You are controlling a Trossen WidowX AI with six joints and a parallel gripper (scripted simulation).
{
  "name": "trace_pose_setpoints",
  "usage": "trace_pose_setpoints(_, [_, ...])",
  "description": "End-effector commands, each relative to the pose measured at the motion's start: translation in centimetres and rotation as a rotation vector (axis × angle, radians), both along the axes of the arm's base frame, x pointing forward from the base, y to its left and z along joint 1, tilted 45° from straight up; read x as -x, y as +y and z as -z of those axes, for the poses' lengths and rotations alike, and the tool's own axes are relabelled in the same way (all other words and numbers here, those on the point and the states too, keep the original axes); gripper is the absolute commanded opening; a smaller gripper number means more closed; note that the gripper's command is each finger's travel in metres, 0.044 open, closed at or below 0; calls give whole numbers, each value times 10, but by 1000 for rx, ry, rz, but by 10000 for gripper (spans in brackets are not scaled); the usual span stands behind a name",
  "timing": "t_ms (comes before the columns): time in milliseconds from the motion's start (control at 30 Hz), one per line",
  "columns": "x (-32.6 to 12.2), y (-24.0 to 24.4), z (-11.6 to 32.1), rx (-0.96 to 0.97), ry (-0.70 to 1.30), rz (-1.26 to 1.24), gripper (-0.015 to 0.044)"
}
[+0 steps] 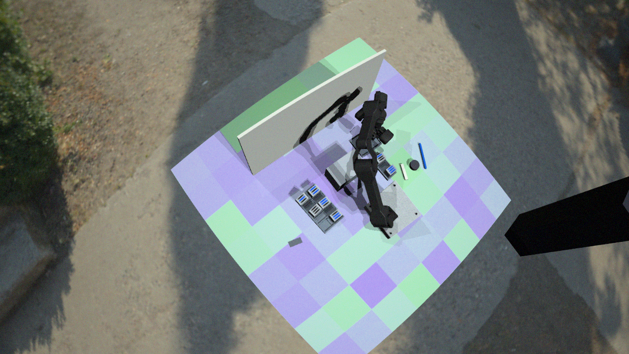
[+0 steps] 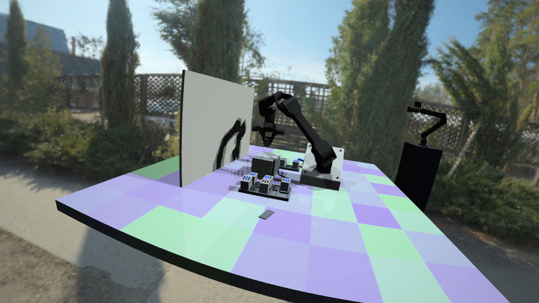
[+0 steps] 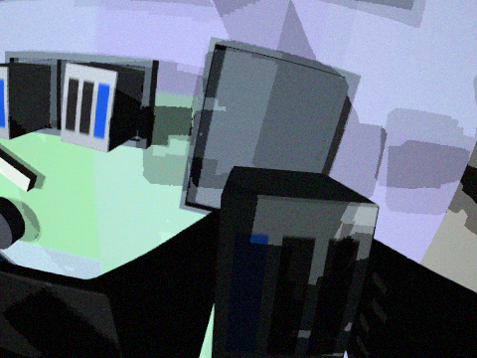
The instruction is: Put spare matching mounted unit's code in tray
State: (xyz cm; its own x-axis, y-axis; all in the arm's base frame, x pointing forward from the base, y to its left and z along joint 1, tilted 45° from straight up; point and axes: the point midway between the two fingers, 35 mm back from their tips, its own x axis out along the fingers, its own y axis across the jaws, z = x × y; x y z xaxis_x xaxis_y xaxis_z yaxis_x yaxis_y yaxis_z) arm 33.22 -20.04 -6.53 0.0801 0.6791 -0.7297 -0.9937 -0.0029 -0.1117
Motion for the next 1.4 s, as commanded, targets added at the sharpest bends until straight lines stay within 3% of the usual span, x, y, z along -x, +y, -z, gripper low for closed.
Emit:
trace_pose_setpoints(0, [0, 4, 4, -6, 6, 6, 0])
trace_pose_setpoints(1367, [-5, 28, 31, -6, 5, 6, 0])
